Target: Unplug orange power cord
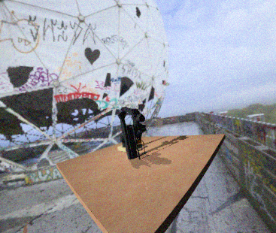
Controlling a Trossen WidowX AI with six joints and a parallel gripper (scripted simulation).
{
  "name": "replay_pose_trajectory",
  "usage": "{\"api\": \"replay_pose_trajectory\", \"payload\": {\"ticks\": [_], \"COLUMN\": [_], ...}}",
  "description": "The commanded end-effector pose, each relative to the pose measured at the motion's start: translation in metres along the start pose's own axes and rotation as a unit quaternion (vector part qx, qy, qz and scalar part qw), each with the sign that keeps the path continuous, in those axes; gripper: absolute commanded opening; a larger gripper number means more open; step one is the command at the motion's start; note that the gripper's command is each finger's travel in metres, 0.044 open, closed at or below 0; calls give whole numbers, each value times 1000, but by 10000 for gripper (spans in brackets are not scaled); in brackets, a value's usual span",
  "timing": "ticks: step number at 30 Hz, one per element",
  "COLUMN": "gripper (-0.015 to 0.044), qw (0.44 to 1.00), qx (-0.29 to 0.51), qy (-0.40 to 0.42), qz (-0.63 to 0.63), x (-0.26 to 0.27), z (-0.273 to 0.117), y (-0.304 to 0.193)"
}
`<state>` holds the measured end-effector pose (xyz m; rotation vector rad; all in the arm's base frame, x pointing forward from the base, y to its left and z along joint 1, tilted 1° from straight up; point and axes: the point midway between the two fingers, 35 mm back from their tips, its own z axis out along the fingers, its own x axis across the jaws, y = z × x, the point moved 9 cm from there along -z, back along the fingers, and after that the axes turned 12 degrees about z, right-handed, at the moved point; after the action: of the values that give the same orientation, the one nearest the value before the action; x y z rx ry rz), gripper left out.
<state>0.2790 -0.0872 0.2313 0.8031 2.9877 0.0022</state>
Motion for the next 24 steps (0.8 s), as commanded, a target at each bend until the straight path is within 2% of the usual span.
{"api": "replay_pose_trajectory", "payload": {"ticks": [1, 7, 11, 19, 24], "gripper": [160, 160, 55, 2, 0], "qw": [1000, 1000, 1000, 1000, 1000], "qx": [-2, -2, 0, 0, 0], "qy": [-2, -2, -1, -1, -1], "qz": [-2, -2, 0, 0, 0], "x": [0, 0, 0, 0, 1], "z": [4, 9, 7, 7, 7], "y": [-1, -1, -1, -1, 3]}}
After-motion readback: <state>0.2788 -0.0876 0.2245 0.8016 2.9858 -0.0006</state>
